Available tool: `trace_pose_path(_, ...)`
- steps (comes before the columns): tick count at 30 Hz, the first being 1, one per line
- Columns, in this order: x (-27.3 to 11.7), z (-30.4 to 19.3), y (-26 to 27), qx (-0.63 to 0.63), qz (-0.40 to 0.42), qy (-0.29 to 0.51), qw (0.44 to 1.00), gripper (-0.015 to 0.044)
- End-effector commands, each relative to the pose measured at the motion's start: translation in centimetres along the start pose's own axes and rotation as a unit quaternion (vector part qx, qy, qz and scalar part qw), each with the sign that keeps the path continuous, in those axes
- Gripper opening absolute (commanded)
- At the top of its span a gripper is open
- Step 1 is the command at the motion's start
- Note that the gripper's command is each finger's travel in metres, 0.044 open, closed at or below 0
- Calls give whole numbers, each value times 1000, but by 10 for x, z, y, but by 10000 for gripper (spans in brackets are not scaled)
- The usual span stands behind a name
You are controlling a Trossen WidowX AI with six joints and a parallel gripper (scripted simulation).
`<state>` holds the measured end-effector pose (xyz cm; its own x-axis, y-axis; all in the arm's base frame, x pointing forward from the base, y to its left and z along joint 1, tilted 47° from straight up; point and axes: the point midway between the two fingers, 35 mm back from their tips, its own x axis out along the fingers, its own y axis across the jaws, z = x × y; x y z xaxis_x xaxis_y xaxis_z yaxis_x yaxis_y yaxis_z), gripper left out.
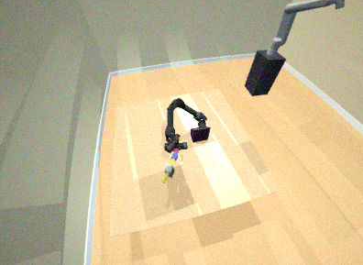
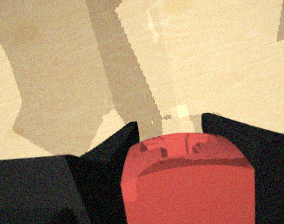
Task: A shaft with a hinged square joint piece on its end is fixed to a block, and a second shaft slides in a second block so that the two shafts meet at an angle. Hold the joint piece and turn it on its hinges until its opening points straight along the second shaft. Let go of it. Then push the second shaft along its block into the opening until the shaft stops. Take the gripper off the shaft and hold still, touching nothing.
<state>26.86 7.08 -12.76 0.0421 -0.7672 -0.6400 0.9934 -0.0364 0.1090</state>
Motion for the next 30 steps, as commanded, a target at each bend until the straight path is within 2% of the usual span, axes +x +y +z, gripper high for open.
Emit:
trace_pose_path(1, -3, 1, 2, -23, 2, -30, 999, 0)
trace_pose_path(10, -6, 2, 5, -48, 7, -65, 997, 0)
trace_pose_path(30, -6, 2, 5, -48, 6, -67, 997, 0)
